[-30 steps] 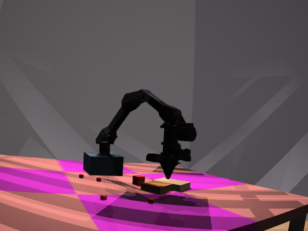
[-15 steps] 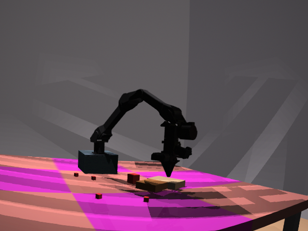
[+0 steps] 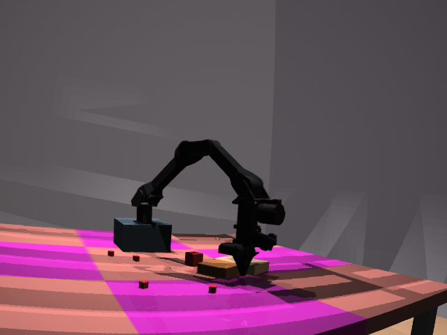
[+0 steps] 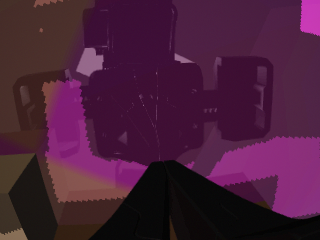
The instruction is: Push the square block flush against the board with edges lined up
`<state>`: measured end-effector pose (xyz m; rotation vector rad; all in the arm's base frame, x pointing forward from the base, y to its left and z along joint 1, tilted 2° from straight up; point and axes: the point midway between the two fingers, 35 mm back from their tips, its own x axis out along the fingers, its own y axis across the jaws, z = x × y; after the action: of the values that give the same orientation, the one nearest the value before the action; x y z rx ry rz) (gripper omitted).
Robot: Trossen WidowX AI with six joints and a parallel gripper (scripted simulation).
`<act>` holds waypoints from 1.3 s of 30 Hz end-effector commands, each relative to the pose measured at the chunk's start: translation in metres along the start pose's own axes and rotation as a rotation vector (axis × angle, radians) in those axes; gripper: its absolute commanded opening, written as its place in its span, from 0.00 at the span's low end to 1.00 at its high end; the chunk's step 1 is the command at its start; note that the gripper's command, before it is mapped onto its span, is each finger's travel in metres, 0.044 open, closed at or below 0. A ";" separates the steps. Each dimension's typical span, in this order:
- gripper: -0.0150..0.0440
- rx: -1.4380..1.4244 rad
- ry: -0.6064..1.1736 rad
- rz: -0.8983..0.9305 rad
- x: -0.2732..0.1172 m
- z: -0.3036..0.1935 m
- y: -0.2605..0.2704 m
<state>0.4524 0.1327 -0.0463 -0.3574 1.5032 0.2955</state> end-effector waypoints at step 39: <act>0.25 -0.006 0.001 0.003 0.000 -0.020 0.000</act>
<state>0.4304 0.1224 -0.0468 -0.3581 1.5055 0.2957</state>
